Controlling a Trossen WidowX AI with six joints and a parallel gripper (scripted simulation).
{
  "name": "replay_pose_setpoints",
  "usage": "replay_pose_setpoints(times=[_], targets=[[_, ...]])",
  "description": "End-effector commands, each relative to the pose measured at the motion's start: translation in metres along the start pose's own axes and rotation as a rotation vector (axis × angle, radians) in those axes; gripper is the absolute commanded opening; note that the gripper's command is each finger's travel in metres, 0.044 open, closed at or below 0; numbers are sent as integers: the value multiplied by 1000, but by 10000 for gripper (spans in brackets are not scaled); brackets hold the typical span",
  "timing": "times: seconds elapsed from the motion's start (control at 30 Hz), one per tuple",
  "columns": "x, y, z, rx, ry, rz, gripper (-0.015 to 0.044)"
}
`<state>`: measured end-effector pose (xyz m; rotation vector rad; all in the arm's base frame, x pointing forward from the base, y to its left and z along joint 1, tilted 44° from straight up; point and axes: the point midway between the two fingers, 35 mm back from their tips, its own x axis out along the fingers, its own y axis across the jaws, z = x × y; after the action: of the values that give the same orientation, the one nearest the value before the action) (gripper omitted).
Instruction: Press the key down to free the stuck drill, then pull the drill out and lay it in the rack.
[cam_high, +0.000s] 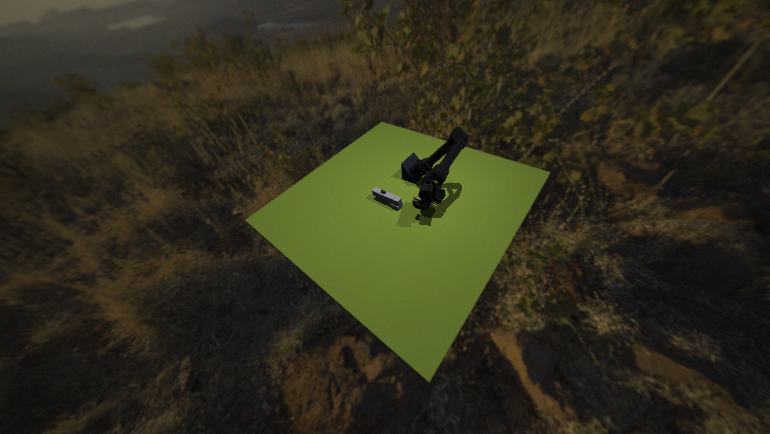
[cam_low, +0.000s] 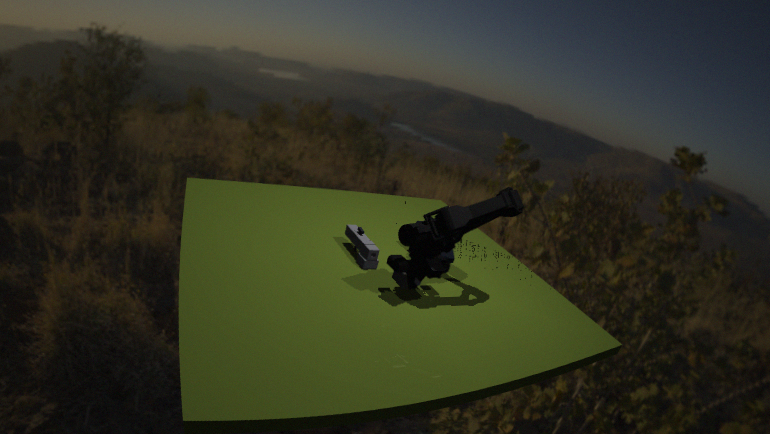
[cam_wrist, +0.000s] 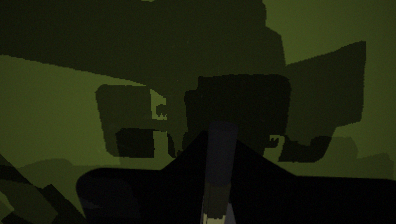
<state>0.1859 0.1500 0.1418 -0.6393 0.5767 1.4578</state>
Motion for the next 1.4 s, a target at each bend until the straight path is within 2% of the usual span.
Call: replay_pose_setpoints(times=[0.0, 0.77, 1.3, 1.37], targets=[[5, 2, -6, 3, 12, 14, 0], [5, 2, -6, 3, 12, 14, 0], [0, 0, 0, -1, 0, 0, 420], [-2, 0, 0, 0, 1, 1, 440]])
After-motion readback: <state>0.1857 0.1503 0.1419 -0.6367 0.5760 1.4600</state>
